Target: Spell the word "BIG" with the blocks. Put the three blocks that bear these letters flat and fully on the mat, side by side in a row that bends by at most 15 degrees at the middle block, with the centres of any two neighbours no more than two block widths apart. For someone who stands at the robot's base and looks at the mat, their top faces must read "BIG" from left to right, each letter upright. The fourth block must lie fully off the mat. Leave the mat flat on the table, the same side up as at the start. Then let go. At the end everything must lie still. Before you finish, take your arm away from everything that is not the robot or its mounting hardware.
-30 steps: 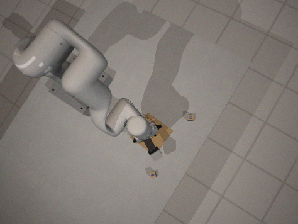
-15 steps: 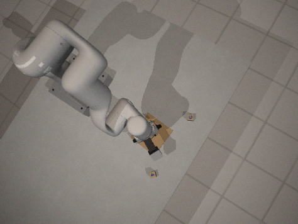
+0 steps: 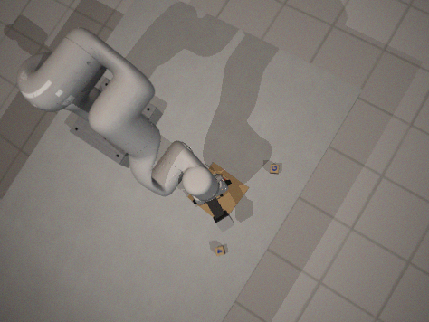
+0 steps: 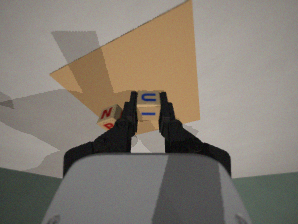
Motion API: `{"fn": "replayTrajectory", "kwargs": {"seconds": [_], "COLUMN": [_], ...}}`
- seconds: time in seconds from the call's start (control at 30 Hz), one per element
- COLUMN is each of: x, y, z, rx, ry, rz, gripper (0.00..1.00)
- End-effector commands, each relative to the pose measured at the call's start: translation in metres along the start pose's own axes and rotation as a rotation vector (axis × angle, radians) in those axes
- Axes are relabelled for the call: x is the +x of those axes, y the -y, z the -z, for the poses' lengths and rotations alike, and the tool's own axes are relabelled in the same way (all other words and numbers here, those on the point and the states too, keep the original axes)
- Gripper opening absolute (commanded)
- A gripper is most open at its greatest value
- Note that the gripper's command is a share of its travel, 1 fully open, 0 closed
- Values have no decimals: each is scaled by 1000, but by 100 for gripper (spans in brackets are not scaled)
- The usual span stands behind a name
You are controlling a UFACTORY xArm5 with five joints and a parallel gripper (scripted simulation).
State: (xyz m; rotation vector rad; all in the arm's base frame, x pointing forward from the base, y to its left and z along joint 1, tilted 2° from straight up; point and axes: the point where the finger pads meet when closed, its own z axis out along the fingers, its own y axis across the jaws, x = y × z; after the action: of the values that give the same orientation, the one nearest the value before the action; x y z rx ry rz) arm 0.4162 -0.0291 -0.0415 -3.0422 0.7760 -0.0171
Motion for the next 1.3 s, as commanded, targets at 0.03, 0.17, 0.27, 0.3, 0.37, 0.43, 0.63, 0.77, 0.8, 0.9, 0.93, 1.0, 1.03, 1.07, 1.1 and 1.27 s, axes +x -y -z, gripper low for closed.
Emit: {"fn": "replayTrajectory", "kwargs": {"seconds": [0.03, 0.17, 0.27, 0.3, 0.37, 0.43, 0.63, 0.77, 0.8, 0.9, 0.93, 1.0, 1.03, 1.07, 1.1, 1.27], "x": [1, 1, 1, 1, 1, 1, 1, 1, 1, 1, 1, 1, 1, 1, 1, 2], "y": [1, 1, 1, 1, 1, 1, 1, 1, 1, 1, 1, 1, 0, 0, 0, -1], "z": [1, 1, 1, 1, 1, 1, 1, 1, 2, 11, 15, 27, 34, 41, 49, 79], "rx": [1, 1, 1, 1, 1, 1, 1, 1, 1, 1, 1, 1, 1, 1, 1, 1], "ry": [-3, -3, -3, -3, -3, -3, -3, -3, -3, -3, -3, -3, -3, -3, -3, -3], "rz": [0, 0, 0, 0, 0, 0, 0, 0, 0, 0, 0, 0, 0, 0, 0, 0], "gripper": [21, 21, 21, 21, 21, 21, 21, 21, 21, 21, 21, 21, 21, 21, 21, 21]}}
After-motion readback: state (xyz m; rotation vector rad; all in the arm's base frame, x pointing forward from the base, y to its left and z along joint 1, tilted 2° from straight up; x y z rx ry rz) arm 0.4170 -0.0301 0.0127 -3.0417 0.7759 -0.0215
